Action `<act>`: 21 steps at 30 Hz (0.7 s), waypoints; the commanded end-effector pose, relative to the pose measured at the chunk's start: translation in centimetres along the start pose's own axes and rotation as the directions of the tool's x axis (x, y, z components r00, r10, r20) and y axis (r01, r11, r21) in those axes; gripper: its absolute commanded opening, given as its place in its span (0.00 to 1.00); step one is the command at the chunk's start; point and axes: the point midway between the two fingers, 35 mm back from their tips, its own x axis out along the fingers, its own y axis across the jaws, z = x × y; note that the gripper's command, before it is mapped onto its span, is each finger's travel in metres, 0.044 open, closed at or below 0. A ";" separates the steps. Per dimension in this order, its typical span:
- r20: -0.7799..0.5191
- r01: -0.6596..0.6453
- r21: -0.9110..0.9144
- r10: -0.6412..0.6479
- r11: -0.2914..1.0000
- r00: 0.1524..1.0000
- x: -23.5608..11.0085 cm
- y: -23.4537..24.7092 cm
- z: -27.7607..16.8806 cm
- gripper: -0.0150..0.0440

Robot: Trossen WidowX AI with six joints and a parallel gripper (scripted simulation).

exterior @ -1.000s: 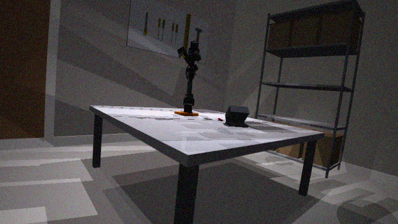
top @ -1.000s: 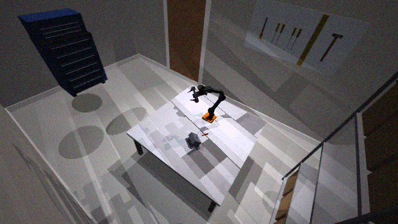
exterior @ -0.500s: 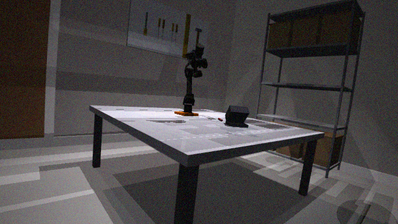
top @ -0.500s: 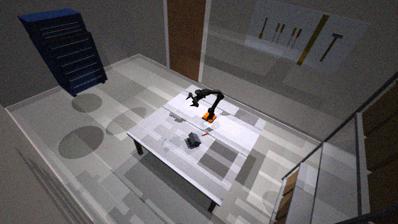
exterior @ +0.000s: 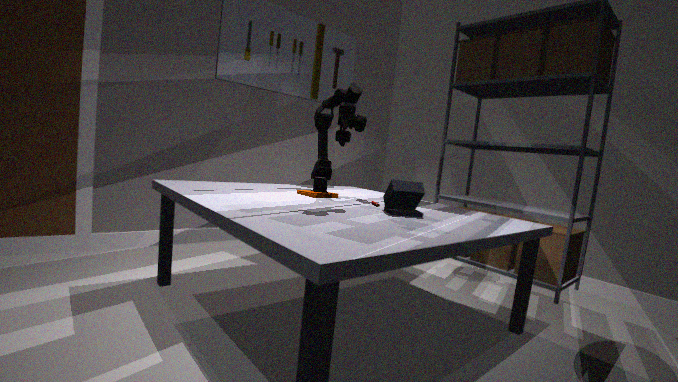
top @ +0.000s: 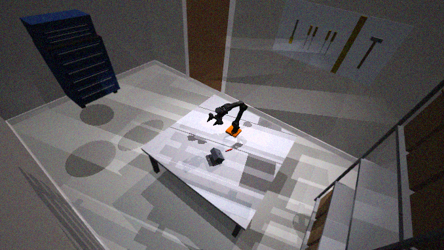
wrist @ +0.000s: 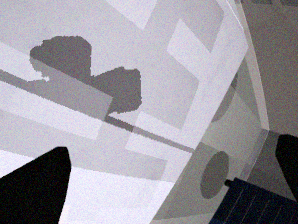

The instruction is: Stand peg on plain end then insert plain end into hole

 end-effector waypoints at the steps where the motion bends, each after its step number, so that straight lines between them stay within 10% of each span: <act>1: 0.032 -0.043 -0.109 0.047 0.993 0.998 0.8 1.0 1.6 1.00; 21: 0.096 -0.162 -0.609 0.275 0.777 0.957 3.4 6.7 8.5 1.00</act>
